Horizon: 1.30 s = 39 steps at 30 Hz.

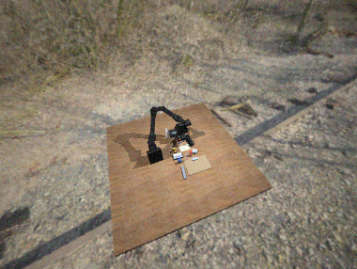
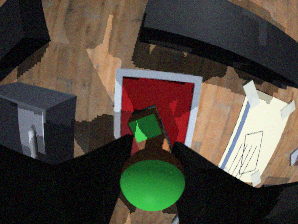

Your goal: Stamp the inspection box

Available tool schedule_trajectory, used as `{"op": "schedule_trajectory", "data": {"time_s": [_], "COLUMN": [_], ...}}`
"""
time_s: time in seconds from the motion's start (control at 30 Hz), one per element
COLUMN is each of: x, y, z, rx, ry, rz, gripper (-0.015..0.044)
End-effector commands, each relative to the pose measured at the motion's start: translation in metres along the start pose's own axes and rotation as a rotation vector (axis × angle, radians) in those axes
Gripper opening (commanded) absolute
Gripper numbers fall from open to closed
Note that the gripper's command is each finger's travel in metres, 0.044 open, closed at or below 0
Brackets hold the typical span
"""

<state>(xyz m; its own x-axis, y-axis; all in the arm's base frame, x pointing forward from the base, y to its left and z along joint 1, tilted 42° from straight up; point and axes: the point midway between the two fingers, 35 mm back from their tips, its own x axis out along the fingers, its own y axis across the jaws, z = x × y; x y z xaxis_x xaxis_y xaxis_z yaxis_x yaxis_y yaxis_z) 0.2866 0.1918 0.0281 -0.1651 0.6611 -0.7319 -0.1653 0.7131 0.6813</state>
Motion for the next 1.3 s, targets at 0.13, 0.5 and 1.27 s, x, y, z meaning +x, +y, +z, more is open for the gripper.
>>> {"op": "schedule_trajectory", "data": {"time_s": [0.13, 0.5, 1.27], "x": [0.002, 0.002, -0.009], "y": [0.001, 0.001, 0.001], "z": [0.000, 0.000, 0.000], "rx": [0.000, 0.000, 0.000], "ry": [0.002, 0.002, 0.002], "rz": [0.002, 0.002, 0.002], "gripper": [0.0000, 0.0000, 0.0000]}}
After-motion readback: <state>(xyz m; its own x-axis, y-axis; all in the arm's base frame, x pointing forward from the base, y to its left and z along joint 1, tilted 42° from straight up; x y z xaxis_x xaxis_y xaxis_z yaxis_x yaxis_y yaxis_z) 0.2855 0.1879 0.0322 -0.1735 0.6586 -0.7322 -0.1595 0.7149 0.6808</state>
